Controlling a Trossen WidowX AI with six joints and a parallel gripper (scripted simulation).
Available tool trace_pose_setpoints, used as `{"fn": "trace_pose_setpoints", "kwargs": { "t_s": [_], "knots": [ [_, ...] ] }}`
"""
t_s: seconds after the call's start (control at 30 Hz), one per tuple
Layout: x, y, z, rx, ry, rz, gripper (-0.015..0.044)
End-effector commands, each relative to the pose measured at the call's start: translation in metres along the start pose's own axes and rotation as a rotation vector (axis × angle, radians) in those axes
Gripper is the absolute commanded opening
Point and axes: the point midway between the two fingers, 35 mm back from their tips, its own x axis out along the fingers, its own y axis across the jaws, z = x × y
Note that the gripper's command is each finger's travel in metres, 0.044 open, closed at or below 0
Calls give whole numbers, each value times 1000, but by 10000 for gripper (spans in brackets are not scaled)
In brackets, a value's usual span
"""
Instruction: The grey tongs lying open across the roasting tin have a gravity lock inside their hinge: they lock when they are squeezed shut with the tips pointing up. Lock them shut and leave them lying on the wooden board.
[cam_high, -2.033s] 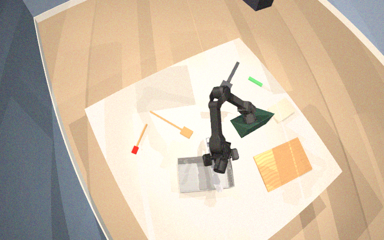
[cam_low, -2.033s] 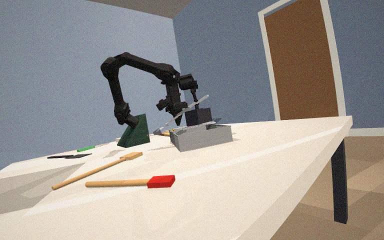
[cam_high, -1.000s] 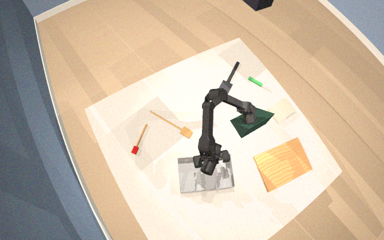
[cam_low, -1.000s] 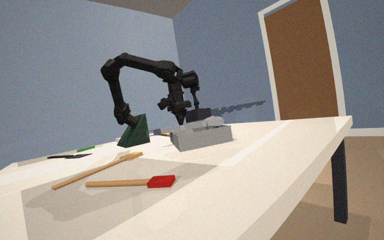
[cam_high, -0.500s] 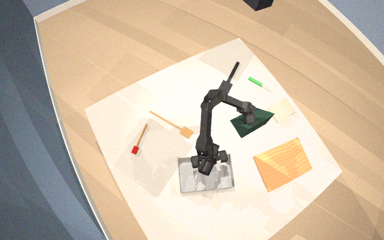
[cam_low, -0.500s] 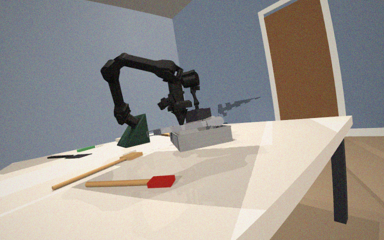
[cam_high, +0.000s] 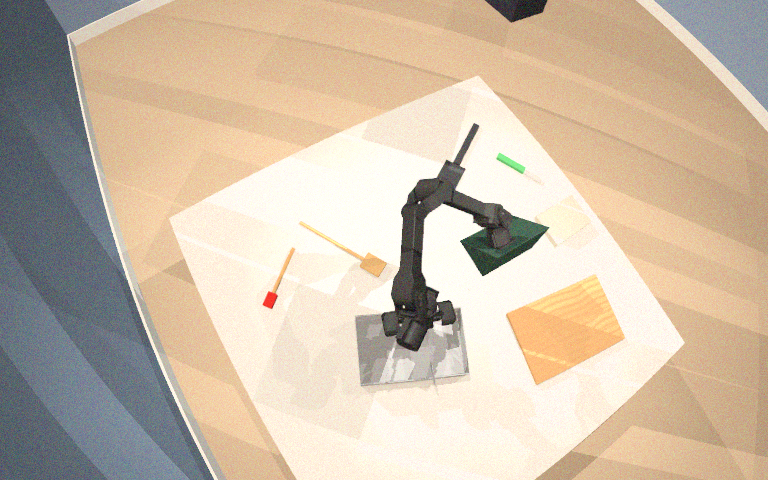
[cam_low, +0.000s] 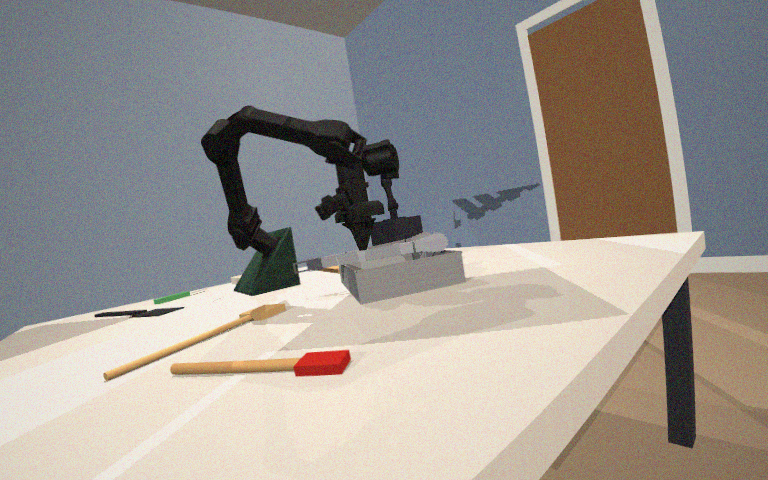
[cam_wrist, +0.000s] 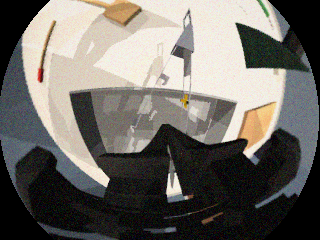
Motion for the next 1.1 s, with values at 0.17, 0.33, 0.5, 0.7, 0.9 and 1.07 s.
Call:
{"fn": "trace_pose_setpoints", "kwargs": {
  "t_s": [0.17,0.33,0.5,0.7,0.9,1.07],
  "knots": [
    [-22,3,-2,0,3,0,-45],
    [-83,3,-2,-3,4,2,86],
    [-101,2,0,-3,2,2,217],
    [-88,3,-4,-4,10,15,375],
    [-82,4,-1,33,6,9,440],
    [-57,1,11,237,1,4,440]
  ]
}}
